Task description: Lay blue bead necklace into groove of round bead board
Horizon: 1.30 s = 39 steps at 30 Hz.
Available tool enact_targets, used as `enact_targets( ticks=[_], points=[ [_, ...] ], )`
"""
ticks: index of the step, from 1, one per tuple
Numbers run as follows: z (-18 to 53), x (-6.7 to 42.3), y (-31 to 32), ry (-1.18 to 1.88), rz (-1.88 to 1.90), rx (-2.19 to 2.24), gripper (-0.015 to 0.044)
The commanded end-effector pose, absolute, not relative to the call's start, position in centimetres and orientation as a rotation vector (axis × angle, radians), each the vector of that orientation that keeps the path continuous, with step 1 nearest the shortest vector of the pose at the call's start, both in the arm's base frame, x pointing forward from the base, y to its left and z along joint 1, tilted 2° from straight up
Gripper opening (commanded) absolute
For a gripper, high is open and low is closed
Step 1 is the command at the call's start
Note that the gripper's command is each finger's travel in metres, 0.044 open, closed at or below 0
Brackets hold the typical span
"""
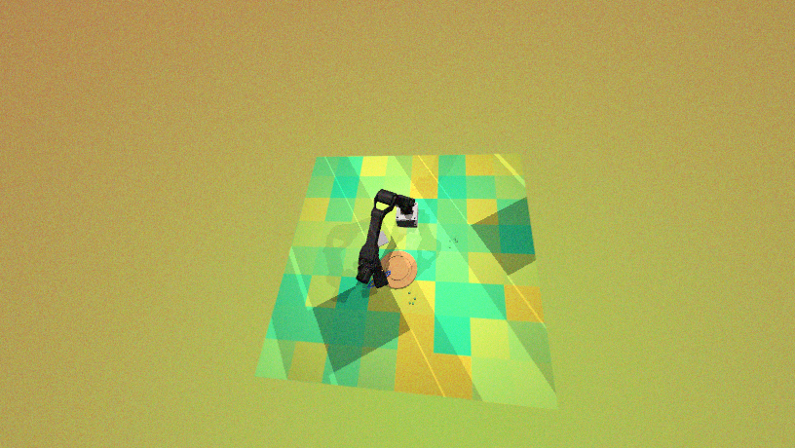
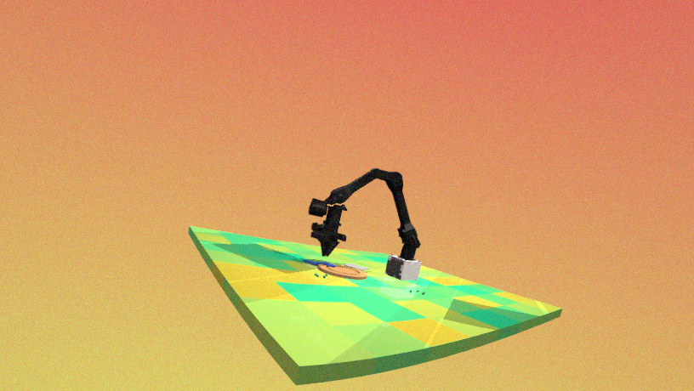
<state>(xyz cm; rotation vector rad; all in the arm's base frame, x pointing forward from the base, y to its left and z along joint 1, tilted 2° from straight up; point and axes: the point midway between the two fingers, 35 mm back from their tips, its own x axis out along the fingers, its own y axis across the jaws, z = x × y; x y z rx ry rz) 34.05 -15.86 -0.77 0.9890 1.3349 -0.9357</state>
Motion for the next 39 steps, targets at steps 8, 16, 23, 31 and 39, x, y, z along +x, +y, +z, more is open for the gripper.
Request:
enact_targets(
  ticks=[8, 16, 23, 31, 39],
  points=[
    [-2.6, 34.0, -15.8, 1.338, -0.942, 0.992, 0.012],
    [-3.8, 33.9, -15.8, 1.34, -0.945, 0.994, 0.012],
    [-3.5, 33.9, -15.8, 1.342, -0.941, 0.992, 0.0041],
    [-3.5, 33.9, -15.8, 1.342, -0.941, 0.992, 0.0],
    [-3.5, 33.9, -15.8, 1.342, -0.941, 0.992, 0.0]
  ],
)
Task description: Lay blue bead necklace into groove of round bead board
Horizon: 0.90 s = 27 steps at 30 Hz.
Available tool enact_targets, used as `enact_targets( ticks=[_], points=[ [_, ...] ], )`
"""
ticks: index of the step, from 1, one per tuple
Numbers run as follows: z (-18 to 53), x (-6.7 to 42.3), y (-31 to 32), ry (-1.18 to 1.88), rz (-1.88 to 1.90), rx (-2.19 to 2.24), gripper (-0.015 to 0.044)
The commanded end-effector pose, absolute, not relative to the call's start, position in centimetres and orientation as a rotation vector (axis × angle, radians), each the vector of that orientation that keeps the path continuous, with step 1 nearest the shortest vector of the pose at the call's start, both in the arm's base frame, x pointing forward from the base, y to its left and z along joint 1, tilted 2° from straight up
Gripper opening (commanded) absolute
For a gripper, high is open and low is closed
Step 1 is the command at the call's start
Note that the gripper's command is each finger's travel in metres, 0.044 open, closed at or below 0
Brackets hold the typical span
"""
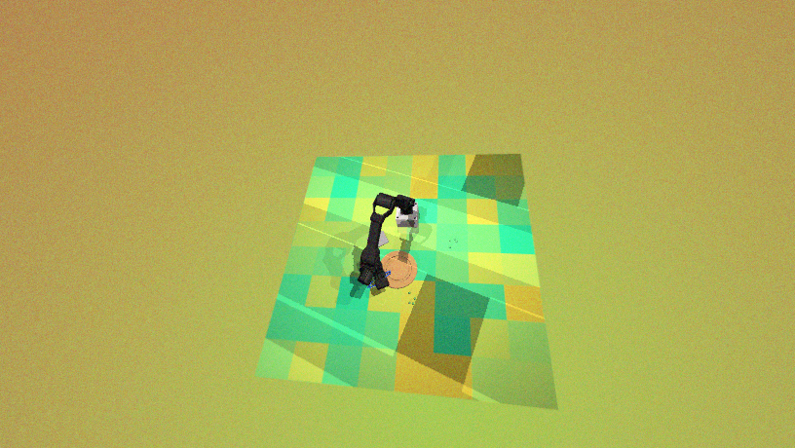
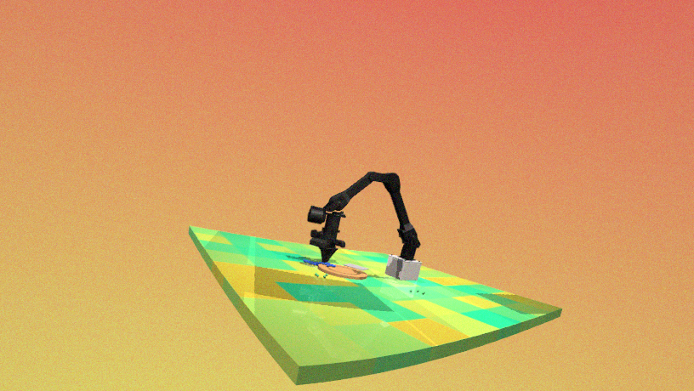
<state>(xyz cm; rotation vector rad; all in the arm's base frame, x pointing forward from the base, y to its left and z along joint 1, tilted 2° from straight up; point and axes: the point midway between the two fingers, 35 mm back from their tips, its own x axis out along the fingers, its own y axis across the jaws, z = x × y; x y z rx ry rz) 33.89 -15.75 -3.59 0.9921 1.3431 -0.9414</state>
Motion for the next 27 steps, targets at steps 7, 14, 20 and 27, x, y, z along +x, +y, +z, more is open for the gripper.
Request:
enact_targets(
  ticks=[7, 14, 20, 27],
  points=[
    [-3.5, 33.9, -15.8, 1.342, -0.941, 0.992, 0.0],
    [-3.5, 33.9, -15.8, 1.342, -0.941, 0.992, 0.0],
    [-3.5, 33.9, -15.8, 1.342, -0.941, 0.992, 0.0],
    [-1.5, 33.9, -15.8, 1.341, -0.945, 0.993, 0.0]
  ],
)
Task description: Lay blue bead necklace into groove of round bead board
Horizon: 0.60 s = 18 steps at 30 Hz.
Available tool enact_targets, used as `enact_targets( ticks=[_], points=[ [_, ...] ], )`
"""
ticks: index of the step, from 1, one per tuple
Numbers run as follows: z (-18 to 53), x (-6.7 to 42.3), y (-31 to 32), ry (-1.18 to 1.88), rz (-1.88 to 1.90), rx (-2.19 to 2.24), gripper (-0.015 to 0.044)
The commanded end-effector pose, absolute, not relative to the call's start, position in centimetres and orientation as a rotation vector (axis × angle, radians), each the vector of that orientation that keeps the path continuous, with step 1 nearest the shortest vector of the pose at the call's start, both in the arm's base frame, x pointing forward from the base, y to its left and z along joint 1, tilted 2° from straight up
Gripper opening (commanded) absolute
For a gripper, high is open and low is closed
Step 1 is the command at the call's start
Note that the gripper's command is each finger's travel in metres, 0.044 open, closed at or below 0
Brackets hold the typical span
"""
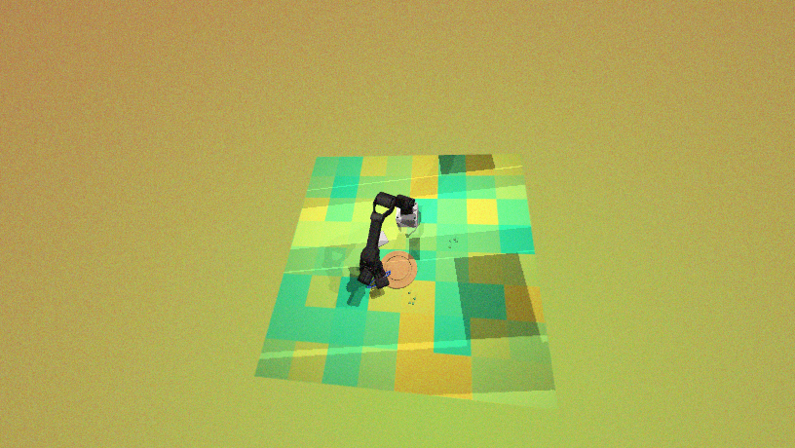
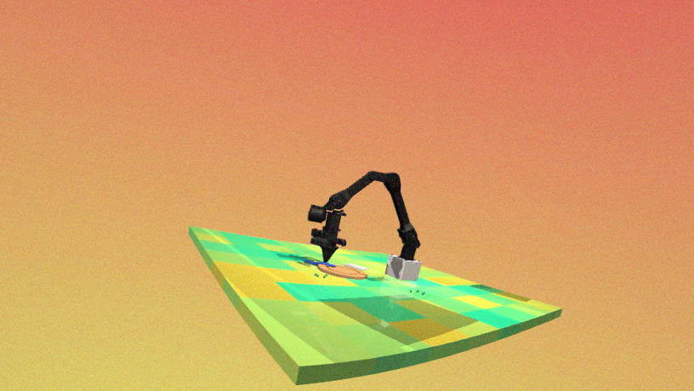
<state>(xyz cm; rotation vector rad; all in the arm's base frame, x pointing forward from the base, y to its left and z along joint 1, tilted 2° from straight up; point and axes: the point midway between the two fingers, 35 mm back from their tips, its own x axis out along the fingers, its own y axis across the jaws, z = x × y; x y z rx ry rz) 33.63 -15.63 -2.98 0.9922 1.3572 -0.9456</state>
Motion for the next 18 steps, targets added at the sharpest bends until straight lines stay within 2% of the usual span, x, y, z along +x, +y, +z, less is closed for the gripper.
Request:
enact_targets(
  ticks=[1, 18],
  points=[
    [-1.3, 33.9, -15.8, 1.34, -0.945, 0.994, 0.0],
    [-1.0, 34.1, -12.8, 1.342, -0.944, 0.996, 0.0]
  ],
)
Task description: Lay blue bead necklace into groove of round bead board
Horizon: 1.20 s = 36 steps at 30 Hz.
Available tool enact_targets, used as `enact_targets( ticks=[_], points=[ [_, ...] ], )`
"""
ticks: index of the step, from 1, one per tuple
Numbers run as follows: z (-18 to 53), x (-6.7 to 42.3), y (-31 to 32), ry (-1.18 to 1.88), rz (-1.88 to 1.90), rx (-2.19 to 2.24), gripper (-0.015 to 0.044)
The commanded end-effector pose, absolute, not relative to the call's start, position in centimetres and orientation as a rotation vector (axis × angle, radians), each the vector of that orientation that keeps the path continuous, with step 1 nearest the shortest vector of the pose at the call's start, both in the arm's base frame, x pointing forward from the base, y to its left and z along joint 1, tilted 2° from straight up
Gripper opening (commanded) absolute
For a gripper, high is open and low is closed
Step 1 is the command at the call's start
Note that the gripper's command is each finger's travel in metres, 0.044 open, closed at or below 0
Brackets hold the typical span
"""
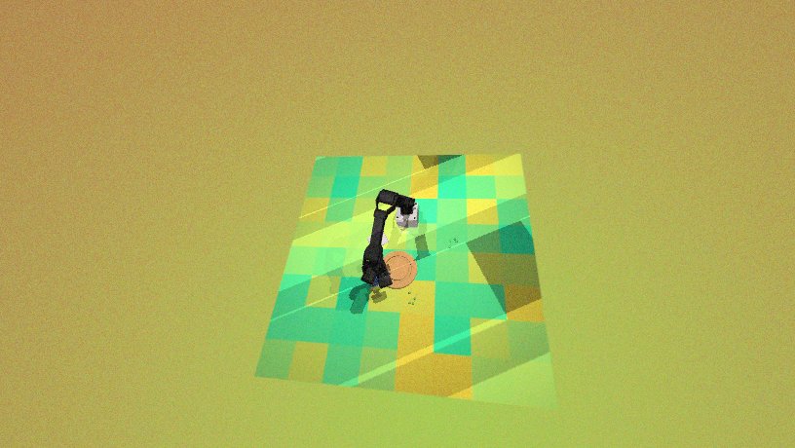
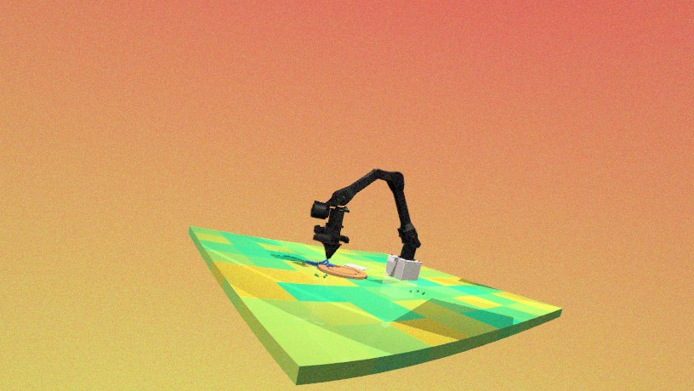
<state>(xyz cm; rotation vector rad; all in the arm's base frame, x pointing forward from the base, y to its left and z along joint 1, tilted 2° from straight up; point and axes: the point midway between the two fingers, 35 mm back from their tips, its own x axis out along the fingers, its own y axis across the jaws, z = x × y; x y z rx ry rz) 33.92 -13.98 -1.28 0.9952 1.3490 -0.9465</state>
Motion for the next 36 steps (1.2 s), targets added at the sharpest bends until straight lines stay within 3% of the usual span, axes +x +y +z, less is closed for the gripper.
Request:
enact_targets(
  ticks=[1, 11, 33, 36],
  points=[
    [-1.0, 34.1, -12.4, 1.342, -0.944, 0.996, 0.0],
    [-1.0, 34.0, -9.5, 1.344, -0.942, 0.998, 0.0],
    [-3.3, 34.0, -9.4, 1.344, -0.942, 0.998, 0.0],
    [-2.9, 34.0, -9.5, 1.344, -0.94, 0.994, 0.0079]
  ],
)
